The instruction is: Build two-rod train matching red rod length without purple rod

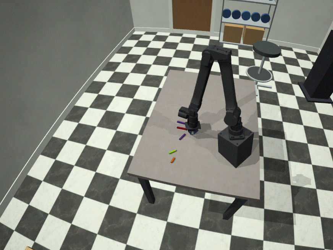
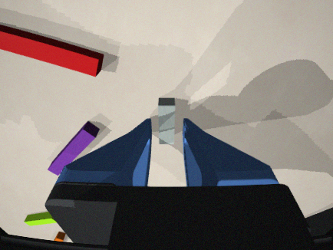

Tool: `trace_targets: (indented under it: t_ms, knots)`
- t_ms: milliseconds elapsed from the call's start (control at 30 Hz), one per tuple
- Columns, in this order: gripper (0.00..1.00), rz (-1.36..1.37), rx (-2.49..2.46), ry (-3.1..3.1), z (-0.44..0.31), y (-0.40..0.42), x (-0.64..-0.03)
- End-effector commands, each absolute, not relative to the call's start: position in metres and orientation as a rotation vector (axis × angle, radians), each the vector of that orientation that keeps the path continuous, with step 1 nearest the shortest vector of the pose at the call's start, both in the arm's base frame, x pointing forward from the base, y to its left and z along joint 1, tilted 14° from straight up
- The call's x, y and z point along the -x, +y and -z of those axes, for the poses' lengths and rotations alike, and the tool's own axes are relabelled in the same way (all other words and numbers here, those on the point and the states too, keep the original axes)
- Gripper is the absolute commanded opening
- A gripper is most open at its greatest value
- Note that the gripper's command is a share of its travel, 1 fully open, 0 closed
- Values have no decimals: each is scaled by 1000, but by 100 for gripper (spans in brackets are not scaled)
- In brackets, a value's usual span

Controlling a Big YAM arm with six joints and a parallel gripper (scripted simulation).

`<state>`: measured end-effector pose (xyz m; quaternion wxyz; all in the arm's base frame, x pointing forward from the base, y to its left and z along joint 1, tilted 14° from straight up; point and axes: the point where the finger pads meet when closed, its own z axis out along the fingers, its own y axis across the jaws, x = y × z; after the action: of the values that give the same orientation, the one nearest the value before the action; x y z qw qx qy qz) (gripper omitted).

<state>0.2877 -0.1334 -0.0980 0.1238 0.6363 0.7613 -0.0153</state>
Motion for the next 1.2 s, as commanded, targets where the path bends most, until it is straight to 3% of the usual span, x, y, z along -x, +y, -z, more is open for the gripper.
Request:
trace_targets:
  t_ms: [0, 100, 133, 1167]
  knots:
    - [23, 42, -1842, 2202, 94, -141, -294]
    - [23, 42, -1842, 2202, 94, -141, -294]
    - [4, 42, -1842, 2202, 94, -141, -294]
    - [4, 42, -1842, 2201, 94, -141, -294]
